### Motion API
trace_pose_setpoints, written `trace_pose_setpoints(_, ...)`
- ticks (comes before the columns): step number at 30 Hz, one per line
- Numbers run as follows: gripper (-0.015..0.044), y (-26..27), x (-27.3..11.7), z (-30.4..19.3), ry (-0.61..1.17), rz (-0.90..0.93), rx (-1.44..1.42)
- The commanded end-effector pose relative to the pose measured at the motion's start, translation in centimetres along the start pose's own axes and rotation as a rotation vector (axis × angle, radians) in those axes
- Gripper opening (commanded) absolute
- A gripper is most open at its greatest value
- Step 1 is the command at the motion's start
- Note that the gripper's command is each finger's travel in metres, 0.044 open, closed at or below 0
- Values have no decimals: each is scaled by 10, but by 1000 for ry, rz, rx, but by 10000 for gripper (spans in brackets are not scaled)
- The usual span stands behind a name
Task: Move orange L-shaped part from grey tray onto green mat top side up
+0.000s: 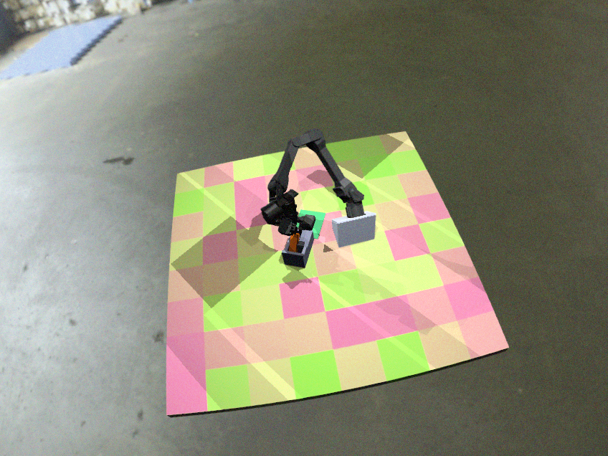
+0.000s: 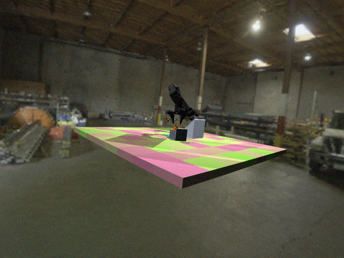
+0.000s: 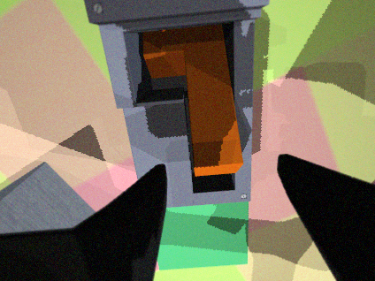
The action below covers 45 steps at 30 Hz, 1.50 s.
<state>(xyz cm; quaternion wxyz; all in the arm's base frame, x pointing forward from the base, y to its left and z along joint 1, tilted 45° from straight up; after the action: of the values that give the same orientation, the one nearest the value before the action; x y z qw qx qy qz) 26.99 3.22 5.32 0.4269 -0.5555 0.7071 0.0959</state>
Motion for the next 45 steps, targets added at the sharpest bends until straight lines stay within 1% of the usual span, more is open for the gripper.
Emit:
trace_pose_setpoints(1,280,0,7,-1,3,0,-2)
trace_pose_setpoints(27,280,0,49,-1,5,-1,-2)
trace_pose_setpoints(32,280,0,51,-1,6,-1,-2)
trace_pose_setpoints(38,122,-1,47,0,0,-3,1)
trace_pose_setpoints(45,76,-1,47,0,0,-3,1)
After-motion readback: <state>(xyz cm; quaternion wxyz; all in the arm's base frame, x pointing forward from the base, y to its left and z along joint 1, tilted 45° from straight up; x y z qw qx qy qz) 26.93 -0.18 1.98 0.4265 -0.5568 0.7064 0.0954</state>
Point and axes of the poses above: the point midway between the two fingers, 35 mm back from their tips, its own x axis out along the fingers, its own y axis across the jaws, z = x × y, the point moved 5 cm from there along -x, back along the fingers
